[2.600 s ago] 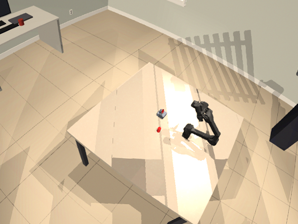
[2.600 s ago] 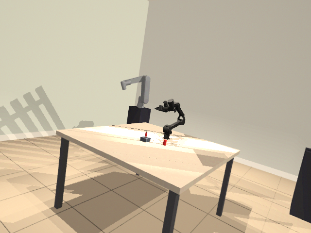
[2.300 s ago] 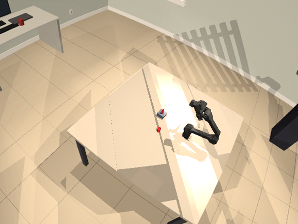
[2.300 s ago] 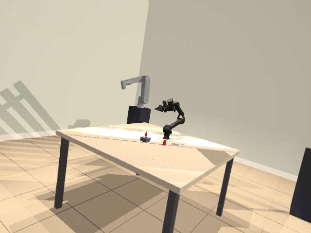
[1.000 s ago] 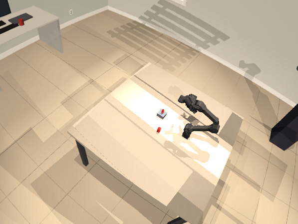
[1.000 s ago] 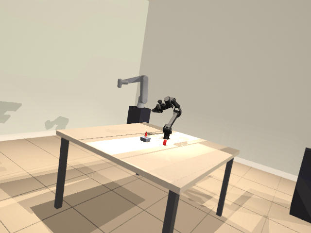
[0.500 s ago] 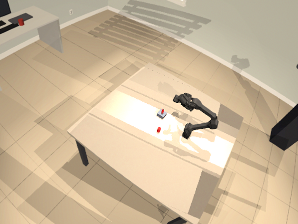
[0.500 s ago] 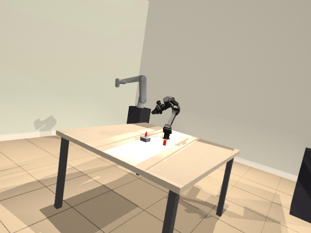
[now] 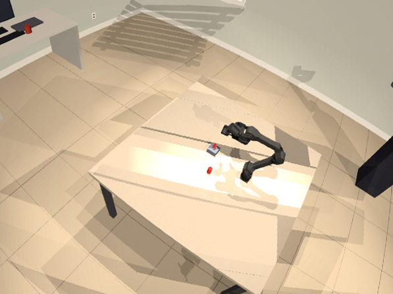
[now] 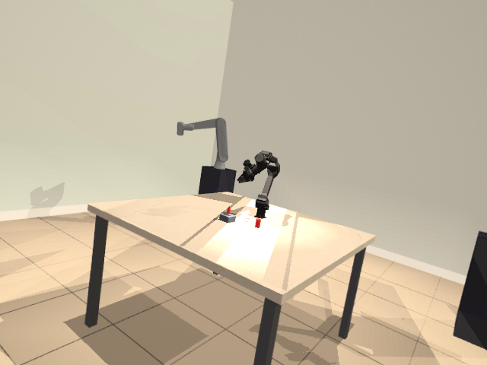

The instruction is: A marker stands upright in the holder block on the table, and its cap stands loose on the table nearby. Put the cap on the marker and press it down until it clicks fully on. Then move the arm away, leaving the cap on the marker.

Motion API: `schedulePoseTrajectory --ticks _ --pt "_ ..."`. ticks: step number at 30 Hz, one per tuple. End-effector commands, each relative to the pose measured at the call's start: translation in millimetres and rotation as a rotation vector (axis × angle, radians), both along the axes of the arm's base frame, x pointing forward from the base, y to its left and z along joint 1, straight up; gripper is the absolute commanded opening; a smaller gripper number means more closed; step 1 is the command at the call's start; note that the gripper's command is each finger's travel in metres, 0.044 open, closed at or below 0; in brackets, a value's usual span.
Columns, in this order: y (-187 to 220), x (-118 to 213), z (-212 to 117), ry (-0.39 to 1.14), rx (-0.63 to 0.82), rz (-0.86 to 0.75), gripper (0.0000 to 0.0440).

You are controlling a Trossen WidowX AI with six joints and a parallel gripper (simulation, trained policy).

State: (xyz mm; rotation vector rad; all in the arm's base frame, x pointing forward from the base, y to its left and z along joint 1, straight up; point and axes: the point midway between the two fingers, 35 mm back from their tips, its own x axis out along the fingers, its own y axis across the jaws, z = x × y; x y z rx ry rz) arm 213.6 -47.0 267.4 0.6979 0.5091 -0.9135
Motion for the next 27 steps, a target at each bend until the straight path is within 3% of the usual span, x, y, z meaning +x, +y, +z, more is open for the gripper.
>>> schedulePoseTrajectory --ticks 1,27 --pt "7 6 -3 0.009 0.031 0.007 0.0313" --pt "69 41 -39 0.148 0.231 0.042 0.0316"
